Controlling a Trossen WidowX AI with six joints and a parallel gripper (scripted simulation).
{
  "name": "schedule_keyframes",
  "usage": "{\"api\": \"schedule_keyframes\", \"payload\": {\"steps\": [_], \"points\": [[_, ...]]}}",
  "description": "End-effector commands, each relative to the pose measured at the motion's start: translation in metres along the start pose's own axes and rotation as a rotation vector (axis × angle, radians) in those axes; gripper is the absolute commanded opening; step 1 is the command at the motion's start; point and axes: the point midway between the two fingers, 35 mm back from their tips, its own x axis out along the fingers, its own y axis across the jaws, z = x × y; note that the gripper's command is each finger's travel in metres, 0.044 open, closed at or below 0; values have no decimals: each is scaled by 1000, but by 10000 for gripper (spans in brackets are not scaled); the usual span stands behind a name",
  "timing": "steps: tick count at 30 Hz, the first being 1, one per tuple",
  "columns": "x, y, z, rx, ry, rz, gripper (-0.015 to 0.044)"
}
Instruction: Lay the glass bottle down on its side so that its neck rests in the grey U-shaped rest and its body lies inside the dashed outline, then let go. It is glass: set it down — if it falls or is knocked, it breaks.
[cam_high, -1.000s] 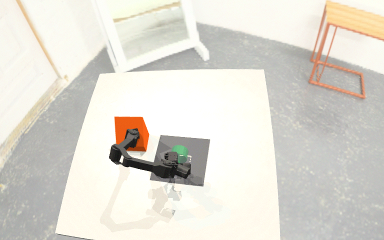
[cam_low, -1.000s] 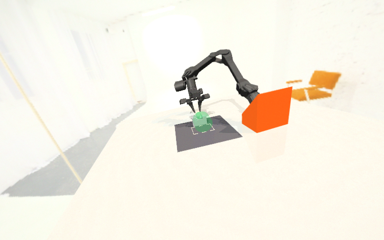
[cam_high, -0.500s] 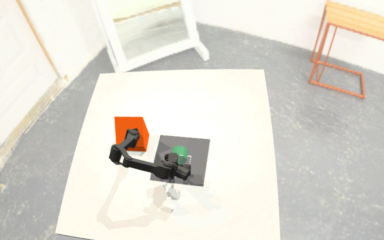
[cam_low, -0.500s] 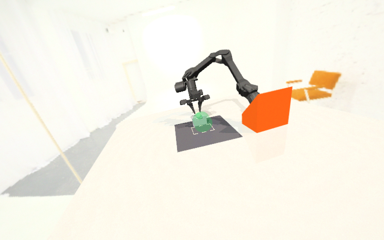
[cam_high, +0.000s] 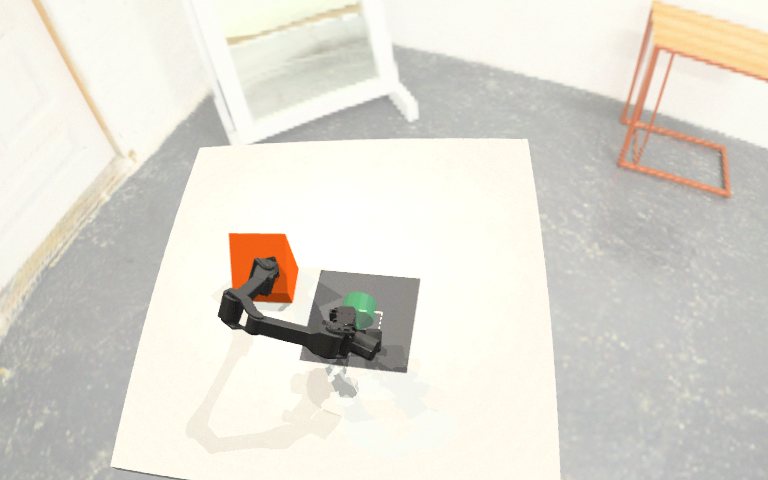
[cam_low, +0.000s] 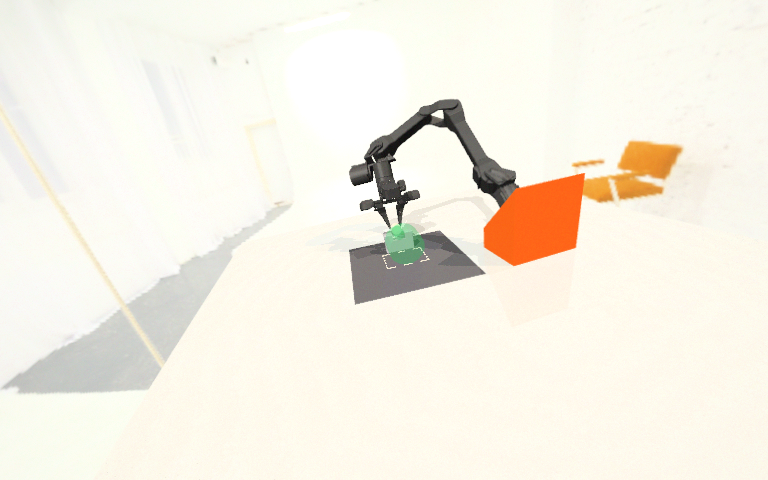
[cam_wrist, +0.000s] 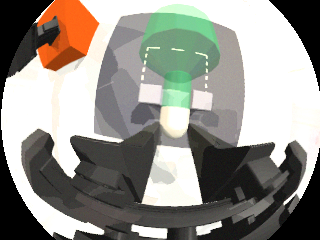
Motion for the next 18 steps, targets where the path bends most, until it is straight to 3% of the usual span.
{"api": "schedule_keyframes", "payload": {"steps": [1, 18], "points": [[1, 0, 2, -1, -3, 0, 129], [4, 0, 2, 2, 11, 0, 129]]}}
